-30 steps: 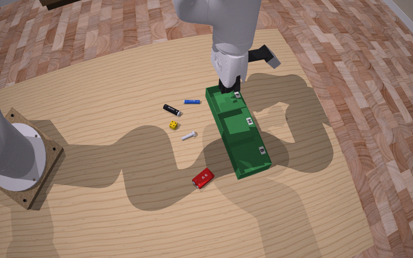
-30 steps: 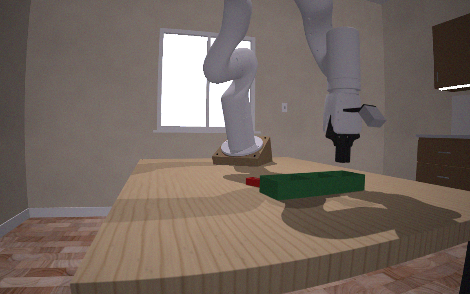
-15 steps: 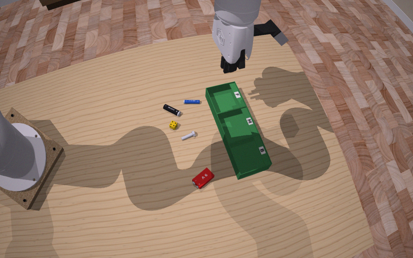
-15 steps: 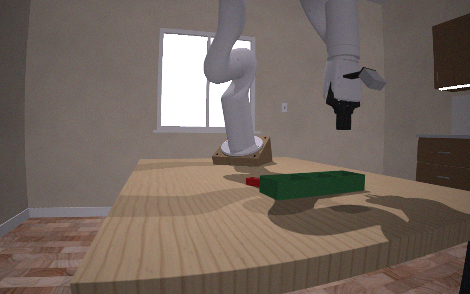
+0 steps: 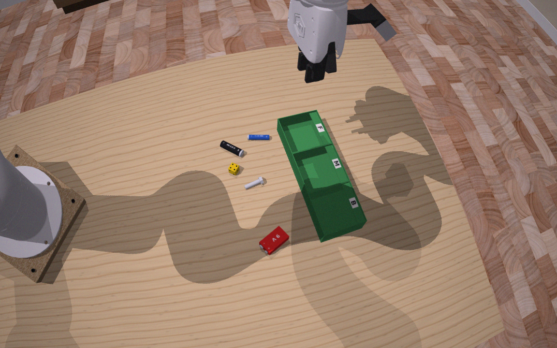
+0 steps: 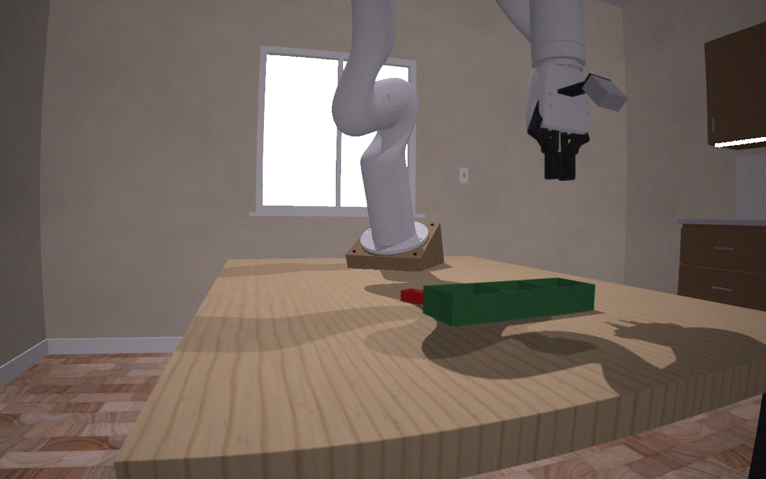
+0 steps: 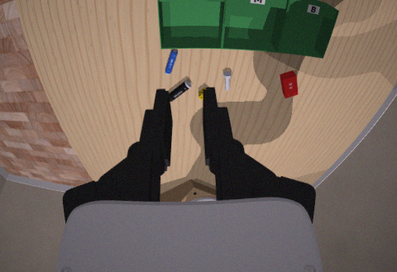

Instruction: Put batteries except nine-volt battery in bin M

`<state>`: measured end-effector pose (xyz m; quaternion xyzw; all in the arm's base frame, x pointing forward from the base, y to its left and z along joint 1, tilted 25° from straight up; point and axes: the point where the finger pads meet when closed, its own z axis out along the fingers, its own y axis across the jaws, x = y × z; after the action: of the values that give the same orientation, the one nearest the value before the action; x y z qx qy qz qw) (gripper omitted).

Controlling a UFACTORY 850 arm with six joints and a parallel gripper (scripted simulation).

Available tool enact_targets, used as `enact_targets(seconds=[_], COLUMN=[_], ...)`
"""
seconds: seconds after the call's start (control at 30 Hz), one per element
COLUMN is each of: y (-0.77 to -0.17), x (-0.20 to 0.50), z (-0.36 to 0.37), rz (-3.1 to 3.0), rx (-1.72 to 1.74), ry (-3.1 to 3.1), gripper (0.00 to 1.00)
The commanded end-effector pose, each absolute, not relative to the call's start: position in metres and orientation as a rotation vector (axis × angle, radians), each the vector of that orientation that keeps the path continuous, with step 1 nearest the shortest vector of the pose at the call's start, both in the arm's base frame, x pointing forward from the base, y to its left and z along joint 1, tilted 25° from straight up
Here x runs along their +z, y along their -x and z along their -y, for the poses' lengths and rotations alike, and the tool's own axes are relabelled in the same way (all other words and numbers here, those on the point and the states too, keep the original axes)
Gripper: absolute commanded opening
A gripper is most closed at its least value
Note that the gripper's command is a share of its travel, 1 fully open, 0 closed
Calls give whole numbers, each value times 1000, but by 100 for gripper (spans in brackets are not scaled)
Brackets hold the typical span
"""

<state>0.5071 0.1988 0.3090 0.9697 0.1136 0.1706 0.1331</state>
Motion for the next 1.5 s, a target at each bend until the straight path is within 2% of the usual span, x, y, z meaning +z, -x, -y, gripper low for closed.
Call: enact_targets(seconds=[0.0, 0.23, 0.57, 1.47], y=[-500, -488, -473, -474], x=[279, 223, 162, 162], z=[-195, -187, -179, -179], rz=[-109, 171, 171, 171], rx=[530, 567, 567, 567], ry=[-2852, -2879, -2879, -2879], gripper=[23, 23, 23, 23])
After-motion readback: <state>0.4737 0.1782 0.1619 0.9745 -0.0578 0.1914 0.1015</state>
